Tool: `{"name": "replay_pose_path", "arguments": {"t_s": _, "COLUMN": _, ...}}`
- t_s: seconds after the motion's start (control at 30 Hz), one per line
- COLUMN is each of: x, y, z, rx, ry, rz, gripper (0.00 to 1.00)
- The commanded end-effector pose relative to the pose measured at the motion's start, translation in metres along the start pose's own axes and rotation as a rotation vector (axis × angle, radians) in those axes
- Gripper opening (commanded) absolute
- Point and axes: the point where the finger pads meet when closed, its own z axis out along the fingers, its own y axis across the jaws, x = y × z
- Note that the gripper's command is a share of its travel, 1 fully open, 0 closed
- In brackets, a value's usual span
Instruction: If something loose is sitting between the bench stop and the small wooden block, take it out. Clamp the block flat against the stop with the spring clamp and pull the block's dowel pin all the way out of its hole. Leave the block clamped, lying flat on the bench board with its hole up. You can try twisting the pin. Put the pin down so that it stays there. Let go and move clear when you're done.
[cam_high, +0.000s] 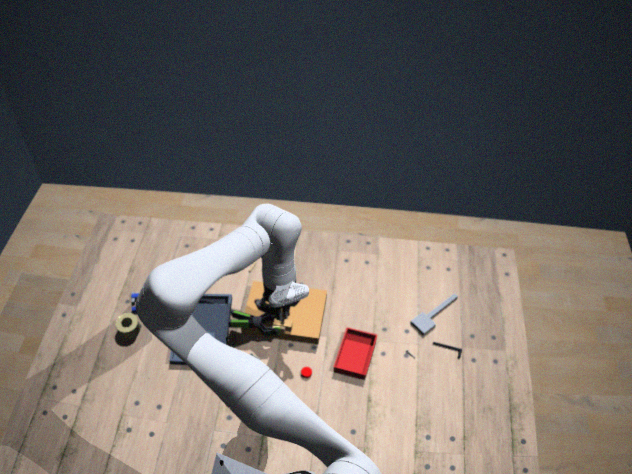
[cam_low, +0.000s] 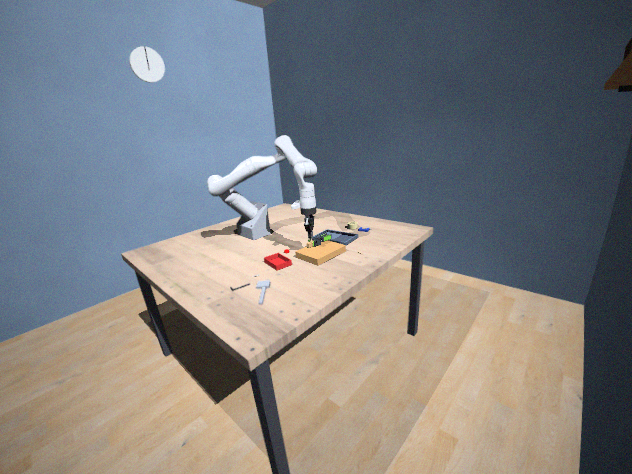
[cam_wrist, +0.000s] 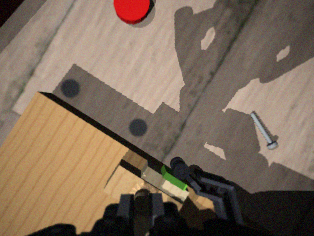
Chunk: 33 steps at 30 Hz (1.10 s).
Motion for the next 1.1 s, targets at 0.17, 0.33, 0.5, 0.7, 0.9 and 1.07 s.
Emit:
{"name": "replay_pose_path", "arguments": {"t_s": 0.17, "x": -0.0006, "y": 0.0, "z": -0.0011, "rx": 0.0, "ry": -0.002, "rz": -0.02, "gripper": 0.1}}
{"name": "replay_pose_path", "arguments": {"t_s": 0.33, "x": -0.0006, "y": 0.0, "z": -0.0011, "rx": 0.0, "ry": -0.002, "rz": -0.038, "gripper": 0.1}}
{"name": "replay_pose_path", "arguments": {"t_s": 0.5, "x": -0.0006, "y": 0.0, "z": -0.0011, "rx": 0.0, "ry": -0.002, "rz": -0.055, "gripper": 0.1}}
{"name": "replay_pose_path", "arguments": {"t_s": 0.7, "x": -0.0006, "y": 0.0, "z": -0.0012, "rx": 0.0, "ry": -0.002, "rz": -0.069, "gripper": 0.1}}
{"name": "replay_pose_path", "arguments": {"t_s": 0.9, "x": -0.0006, "y": 0.0, "z": -0.0012, "rx": 0.0, "ry": -0.002, "rz": -0.089, "gripper": 0.1}}
{"name": "replay_pose_path", "arguments": {"t_s": 1.07, "x": -0.0006, "y": 0.0, "z": -0.0013, "rx": 0.0, "ry": -0.002, "rz": -0.105, "gripper": 0.1}}
